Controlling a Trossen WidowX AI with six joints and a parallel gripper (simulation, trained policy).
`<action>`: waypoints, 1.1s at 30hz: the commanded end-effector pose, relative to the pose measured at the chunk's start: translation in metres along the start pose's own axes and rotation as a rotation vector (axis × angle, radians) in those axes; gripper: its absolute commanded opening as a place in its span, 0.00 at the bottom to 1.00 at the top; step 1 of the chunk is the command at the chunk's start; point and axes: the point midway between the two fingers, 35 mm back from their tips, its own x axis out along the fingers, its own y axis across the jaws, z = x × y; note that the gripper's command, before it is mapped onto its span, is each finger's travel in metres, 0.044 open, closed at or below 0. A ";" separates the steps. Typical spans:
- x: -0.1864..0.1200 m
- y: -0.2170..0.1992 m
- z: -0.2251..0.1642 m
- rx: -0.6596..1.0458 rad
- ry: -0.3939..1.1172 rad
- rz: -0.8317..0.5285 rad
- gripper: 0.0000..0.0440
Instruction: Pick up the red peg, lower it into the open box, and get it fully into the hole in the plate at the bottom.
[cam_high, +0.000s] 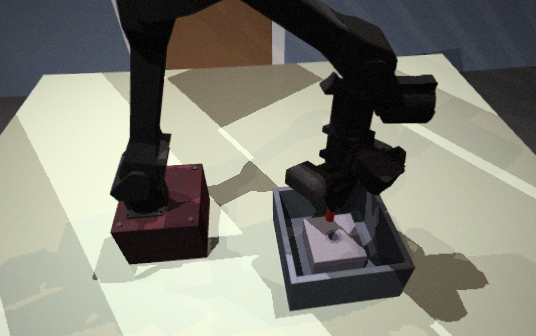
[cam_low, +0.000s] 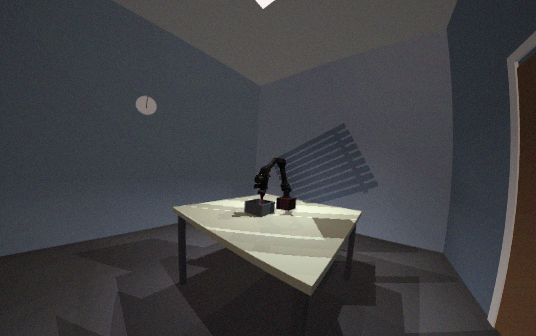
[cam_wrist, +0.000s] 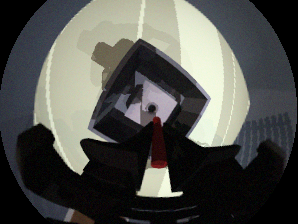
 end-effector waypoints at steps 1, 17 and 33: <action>0.014 0.005 0.008 -0.021 0.023 0.017 0.00; 0.052 0.022 0.027 -0.099 0.125 0.072 0.64; 0.028 0.082 0.065 -0.119 0.130 0.280 1.00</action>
